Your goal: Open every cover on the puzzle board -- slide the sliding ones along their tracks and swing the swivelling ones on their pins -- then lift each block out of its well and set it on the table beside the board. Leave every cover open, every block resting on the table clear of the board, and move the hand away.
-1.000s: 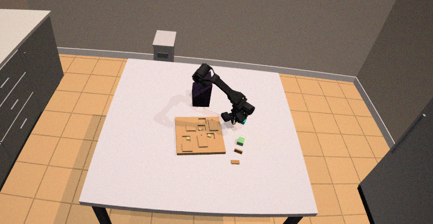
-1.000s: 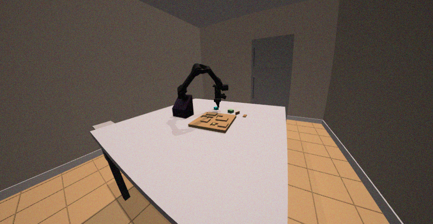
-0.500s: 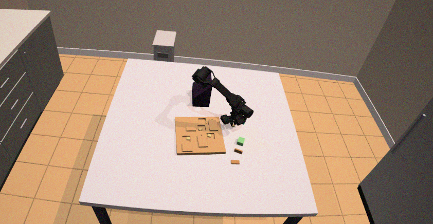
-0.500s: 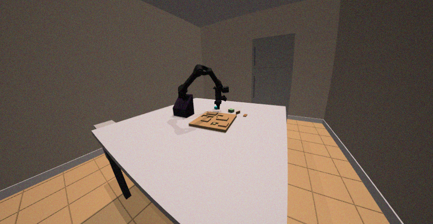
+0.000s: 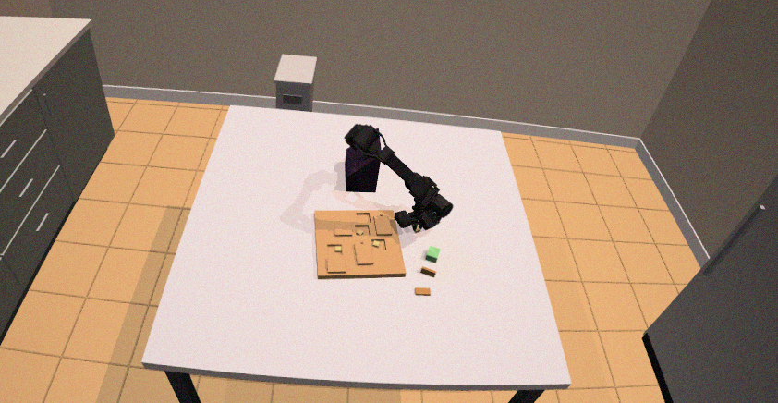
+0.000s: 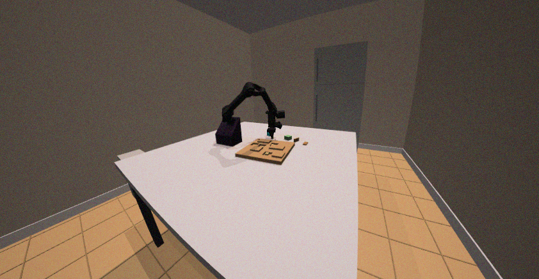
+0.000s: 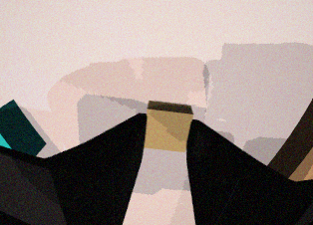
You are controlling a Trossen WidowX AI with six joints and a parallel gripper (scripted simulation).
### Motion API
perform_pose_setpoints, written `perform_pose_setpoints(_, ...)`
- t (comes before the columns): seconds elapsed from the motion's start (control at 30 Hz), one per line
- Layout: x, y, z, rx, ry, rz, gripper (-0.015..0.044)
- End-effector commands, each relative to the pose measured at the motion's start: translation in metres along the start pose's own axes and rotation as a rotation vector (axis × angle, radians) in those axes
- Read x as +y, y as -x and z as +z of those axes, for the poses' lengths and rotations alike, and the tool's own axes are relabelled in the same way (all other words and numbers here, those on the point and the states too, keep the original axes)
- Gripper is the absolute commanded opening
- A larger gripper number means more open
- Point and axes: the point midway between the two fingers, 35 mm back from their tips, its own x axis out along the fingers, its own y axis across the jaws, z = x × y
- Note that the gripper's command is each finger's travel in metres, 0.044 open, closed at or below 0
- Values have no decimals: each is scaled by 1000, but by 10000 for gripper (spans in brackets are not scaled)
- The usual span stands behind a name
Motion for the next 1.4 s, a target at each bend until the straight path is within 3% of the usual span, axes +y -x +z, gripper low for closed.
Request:
perform_pose_setpoints(0.0, 0, -7, -3, 3, 9, -6, 80)
perform_pose_setpoints(0.1, -1, -8, -3, 4, 9, -6, 80)
perform_pose_setpoints(0.57, 0, -3, -1, 2, 0, -1, 440)
perform_pose_setpoints(1.37, 1, 71, -2, 2, 9, -2, 440)
